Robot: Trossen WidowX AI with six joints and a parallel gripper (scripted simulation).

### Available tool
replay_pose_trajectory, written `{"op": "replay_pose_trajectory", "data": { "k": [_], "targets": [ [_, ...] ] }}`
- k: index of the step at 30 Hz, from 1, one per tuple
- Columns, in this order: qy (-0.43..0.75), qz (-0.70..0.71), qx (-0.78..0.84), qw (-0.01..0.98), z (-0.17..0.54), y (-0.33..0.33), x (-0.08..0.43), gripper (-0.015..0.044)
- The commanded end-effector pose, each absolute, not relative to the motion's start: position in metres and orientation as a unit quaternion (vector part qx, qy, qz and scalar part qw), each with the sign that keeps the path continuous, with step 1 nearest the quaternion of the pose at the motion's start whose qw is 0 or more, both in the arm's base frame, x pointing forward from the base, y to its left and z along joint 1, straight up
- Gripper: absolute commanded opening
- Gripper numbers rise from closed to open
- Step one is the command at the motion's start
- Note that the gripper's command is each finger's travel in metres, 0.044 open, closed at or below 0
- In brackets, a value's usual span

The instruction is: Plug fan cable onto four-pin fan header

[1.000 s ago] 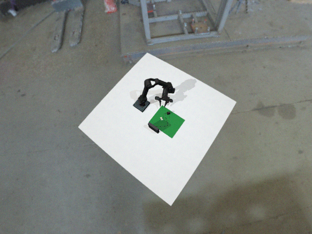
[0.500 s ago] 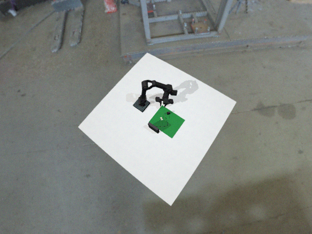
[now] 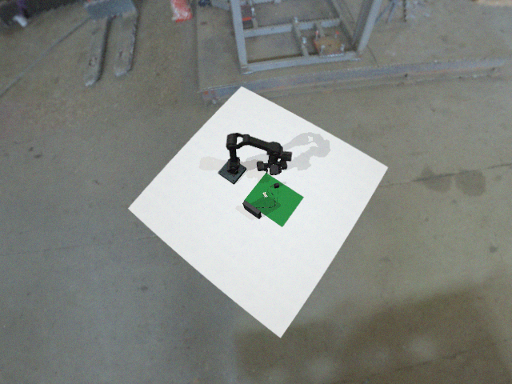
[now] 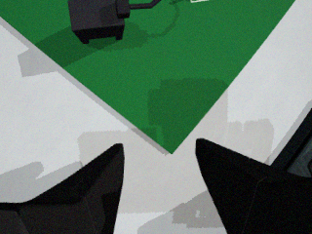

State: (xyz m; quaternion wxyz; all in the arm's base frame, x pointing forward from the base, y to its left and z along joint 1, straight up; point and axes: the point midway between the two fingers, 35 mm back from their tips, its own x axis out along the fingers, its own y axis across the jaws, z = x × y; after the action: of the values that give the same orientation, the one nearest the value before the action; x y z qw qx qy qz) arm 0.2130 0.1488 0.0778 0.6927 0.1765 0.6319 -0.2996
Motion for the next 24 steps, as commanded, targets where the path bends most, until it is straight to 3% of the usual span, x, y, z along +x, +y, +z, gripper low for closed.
{"op": "replay_pose_trajectory", "data": {
  "k": [1, 9, 14, 18, 24],
  "targets": [
    [0.652, -0.256, 0.195, 0.686, 0.085, 0.154, 0.219, 0.0205],
    [0.661, -0.230, 0.208, 0.684, 0.090, 0.155, 0.223, 0.0205],
    [0.668, -0.205, 0.191, 0.689, 0.094, 0.156, 0.226, 0.0336],
    [0.689, -0.089, 0.085, 0.714, 0.113, 0.151, 0.245, 0.0440],
    [0.687, 0.089, -0.090, 0.716, 0.143, 0.140, 0.269, 0.0440]
  ]
}}
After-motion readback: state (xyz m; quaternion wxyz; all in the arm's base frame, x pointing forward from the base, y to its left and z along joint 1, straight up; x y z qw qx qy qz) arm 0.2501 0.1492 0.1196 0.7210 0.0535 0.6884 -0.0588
